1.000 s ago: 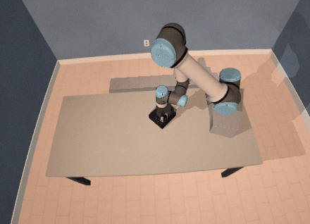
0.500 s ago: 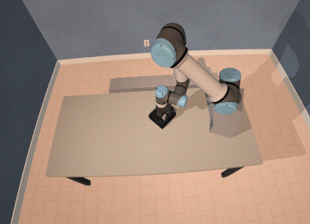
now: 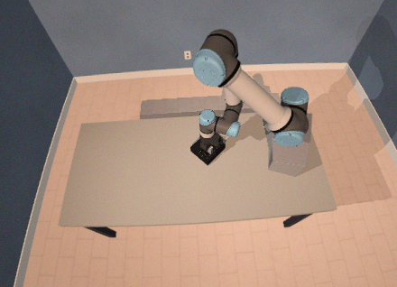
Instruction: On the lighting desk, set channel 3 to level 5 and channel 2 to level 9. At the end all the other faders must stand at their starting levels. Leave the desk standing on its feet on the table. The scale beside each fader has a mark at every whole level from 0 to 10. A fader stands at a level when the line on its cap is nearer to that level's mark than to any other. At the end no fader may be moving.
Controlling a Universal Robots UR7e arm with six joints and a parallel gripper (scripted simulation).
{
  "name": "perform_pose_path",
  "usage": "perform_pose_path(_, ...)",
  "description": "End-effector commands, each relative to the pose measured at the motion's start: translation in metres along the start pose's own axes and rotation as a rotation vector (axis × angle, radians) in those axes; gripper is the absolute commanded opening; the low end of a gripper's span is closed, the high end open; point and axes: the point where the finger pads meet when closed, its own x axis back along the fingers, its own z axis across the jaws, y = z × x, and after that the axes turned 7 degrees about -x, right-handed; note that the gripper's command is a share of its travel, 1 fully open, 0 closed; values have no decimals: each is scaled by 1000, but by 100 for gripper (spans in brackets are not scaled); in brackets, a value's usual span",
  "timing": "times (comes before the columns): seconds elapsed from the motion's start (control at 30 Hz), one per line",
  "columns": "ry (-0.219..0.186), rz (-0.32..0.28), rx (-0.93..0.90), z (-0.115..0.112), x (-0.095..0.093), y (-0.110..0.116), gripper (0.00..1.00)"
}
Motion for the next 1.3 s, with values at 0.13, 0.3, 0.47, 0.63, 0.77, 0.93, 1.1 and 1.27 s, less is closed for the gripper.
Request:
perform_pose_path(0.13,1,-1,0,0,0,0,0)
perform_pose_path(0.3,1,-1,0,0,0,0,0)
perform_pose_path(0.47,1,-1,0,0,-1,0,0)
perform_pose_path(0.63,1,-1,0,0,-3,0,0)
perform_pose_path(0.77,1,-1,0,0,-4,0,0)
perform_pose_path(0.93,1,-1,0,0,-7,0,0)
perform_pose_path(1.1,1,-1,0,0,-11,0,0)
perform_pose_path(1.27,1,-1,0,0,-14,0,0)
